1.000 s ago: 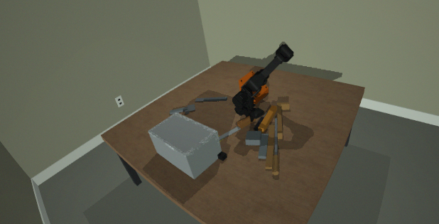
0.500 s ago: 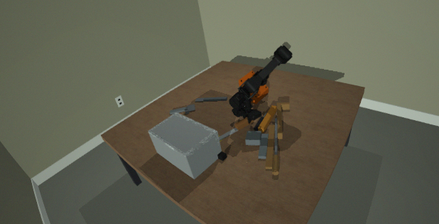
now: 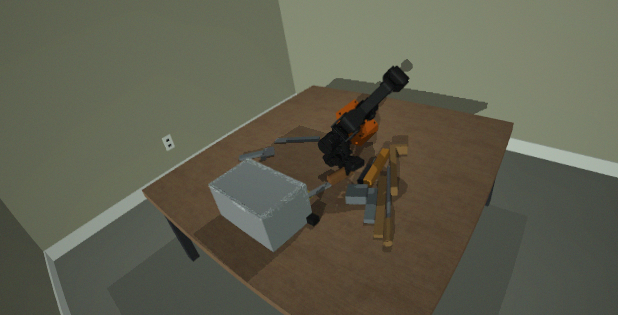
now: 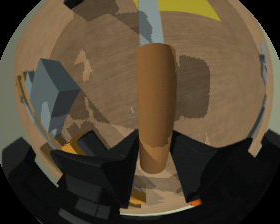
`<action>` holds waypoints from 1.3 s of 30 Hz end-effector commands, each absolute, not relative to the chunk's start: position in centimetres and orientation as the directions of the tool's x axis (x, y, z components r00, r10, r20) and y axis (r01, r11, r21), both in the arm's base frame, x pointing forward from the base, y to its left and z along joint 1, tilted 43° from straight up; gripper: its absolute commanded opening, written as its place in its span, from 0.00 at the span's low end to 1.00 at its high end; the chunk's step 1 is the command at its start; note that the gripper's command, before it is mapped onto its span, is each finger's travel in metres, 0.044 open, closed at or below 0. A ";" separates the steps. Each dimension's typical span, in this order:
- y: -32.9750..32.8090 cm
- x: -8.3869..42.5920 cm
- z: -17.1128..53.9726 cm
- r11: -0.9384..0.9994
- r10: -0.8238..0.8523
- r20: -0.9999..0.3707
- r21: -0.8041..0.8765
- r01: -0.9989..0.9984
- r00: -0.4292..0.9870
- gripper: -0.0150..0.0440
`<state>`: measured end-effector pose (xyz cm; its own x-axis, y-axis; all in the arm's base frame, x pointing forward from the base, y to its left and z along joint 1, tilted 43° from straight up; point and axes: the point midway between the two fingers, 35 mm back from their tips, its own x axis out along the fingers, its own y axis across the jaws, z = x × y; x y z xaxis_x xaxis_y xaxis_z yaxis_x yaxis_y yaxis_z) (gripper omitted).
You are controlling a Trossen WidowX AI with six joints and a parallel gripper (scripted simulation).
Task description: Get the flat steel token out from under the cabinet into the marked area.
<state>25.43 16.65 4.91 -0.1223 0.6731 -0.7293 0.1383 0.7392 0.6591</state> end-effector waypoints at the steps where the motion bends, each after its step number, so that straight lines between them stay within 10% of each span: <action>1: 16.7 26.0 4.9 0.737 0.675 -0.728 0.662 0.133 -0.120 0.25; 39: 16.7 30.4 4.2 0.737 0.675 -0.728 0.663 0.131 -0.118 0.25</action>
<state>30.00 16.67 4.17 -0.1203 0.6736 -0.7292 0.1358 0.7388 0.6601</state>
